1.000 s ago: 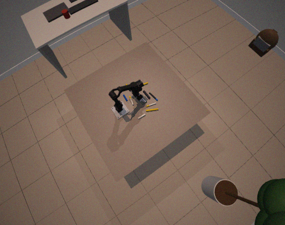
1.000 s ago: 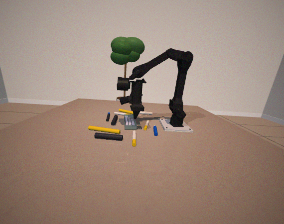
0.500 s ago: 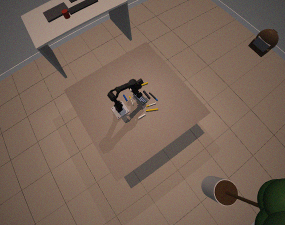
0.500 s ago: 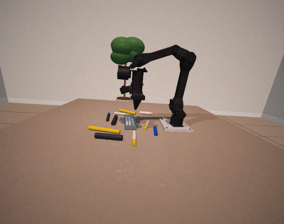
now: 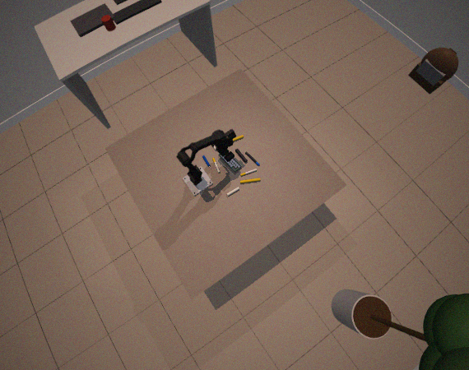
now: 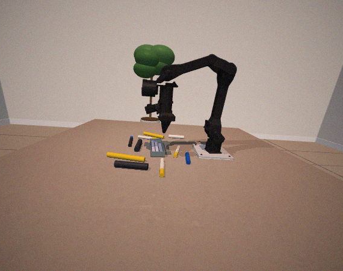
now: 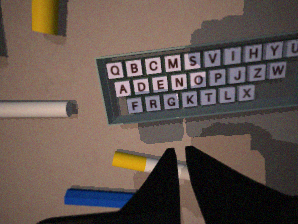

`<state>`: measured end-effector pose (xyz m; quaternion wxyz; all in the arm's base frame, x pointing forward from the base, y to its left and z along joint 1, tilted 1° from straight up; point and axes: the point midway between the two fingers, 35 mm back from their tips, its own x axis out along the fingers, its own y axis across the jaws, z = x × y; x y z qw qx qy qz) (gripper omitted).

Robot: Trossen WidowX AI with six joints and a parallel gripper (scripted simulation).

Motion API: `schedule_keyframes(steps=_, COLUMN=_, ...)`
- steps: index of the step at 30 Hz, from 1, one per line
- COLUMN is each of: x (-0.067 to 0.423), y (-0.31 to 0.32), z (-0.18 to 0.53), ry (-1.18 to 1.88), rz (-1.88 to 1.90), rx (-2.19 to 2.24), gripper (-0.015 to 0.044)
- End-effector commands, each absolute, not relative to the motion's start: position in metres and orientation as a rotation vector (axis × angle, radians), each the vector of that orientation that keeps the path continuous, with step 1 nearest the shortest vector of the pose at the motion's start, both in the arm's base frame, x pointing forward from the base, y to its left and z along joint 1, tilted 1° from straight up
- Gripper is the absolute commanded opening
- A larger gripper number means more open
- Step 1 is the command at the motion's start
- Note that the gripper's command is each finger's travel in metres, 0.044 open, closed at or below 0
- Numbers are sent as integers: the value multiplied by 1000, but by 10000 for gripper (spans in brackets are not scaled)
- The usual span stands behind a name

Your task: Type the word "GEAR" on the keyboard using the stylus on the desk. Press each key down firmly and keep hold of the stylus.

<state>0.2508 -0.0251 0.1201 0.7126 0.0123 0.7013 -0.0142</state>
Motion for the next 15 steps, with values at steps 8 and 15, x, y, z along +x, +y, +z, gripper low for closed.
schedule_keyframes(steps=8, x=251, y=-25, z=120, ry=1555, rz=-31, rx=28, gripper=0)
schedule_keyframes(steps=15, x=246, y=-17, z=117, ry=1575, rz=-121, rx=94, gripper=131)
